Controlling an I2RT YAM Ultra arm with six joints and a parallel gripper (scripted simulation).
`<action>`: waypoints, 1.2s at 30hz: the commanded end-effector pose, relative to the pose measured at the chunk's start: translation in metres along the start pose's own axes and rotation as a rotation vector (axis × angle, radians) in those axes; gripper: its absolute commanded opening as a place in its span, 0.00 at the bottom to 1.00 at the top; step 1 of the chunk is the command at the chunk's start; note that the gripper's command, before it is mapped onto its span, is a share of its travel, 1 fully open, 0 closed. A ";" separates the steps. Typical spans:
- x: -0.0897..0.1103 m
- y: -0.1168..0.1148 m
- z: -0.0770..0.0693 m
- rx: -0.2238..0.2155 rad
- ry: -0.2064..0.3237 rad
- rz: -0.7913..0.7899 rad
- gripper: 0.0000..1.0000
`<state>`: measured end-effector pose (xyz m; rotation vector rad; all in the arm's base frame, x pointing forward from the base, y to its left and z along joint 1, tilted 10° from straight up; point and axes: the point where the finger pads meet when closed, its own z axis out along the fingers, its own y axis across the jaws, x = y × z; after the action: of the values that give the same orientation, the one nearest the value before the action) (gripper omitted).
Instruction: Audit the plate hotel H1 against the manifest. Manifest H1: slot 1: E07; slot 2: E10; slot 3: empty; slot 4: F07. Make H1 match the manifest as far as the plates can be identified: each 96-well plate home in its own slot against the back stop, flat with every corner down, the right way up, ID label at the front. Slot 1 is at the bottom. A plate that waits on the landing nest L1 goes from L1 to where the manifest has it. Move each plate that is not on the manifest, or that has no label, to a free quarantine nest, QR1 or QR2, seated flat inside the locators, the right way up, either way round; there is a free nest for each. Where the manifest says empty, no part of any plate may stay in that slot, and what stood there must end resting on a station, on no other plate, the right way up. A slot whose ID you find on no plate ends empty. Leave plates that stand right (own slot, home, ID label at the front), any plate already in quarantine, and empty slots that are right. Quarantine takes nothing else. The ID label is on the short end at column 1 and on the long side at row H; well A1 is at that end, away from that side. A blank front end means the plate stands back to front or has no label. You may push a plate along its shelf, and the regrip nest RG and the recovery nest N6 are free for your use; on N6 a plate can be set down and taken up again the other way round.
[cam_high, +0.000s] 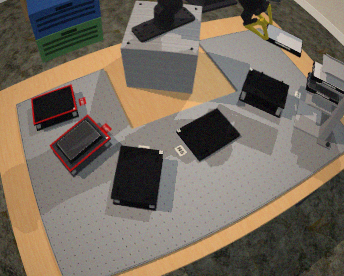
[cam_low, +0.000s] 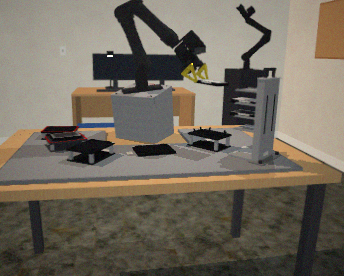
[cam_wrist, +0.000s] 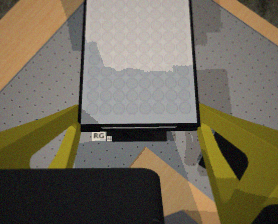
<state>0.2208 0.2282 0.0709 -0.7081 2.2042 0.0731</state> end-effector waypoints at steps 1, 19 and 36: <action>-0.027 0.006 -0.006 -0.024 -0.072 0.024 0.86; -0.037 0.003 0.008 -0.013 -0.056 0.021 0.86; -0.050 0.003 0.016 -0.014 -0.062 0.023 0.86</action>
<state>0.2448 0.2446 0.0745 -0.7106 2.2070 0.0761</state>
